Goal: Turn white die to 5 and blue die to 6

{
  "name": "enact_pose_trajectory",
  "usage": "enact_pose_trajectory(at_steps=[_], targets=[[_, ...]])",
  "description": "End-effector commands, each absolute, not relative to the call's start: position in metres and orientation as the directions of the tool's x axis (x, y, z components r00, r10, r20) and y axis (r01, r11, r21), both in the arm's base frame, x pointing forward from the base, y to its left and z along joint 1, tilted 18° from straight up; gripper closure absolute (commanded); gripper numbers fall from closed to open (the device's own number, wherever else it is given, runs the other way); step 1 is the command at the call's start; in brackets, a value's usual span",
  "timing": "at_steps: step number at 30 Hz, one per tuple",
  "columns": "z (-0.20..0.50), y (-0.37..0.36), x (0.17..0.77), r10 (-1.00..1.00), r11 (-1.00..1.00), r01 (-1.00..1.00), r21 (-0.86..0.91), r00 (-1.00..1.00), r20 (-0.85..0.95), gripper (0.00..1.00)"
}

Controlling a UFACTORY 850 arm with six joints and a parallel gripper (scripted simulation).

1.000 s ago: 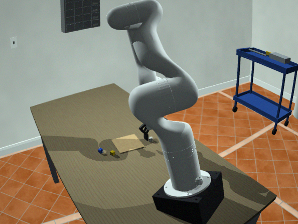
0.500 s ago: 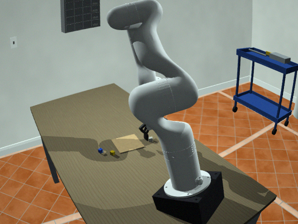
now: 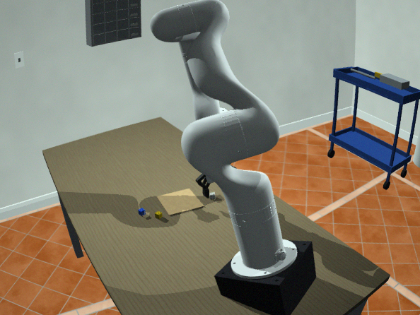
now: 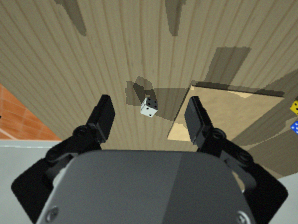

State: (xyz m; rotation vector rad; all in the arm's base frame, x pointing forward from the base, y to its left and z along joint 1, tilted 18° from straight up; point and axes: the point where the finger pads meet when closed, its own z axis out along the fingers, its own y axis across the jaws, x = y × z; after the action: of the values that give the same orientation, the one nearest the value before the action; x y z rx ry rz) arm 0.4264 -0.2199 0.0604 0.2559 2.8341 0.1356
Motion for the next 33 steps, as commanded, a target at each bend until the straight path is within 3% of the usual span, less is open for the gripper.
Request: enact_pose_trajectory(at_steps=[1, 13, 33], targets=[[0.061, -0.220, 0.427, 0.189, 0.980, 0.161, 0.118, -0.941, -0.280, 0.00], [0.064, -0.192, 0.431, 0.189, 0.980, 0.161, 0.118, -0.941, -0.280, 0.00], [0.081, -0.041, 0.452, 0.189, 0.980, 0.161, 0.118, -0.941, -0.280, 0.00]])
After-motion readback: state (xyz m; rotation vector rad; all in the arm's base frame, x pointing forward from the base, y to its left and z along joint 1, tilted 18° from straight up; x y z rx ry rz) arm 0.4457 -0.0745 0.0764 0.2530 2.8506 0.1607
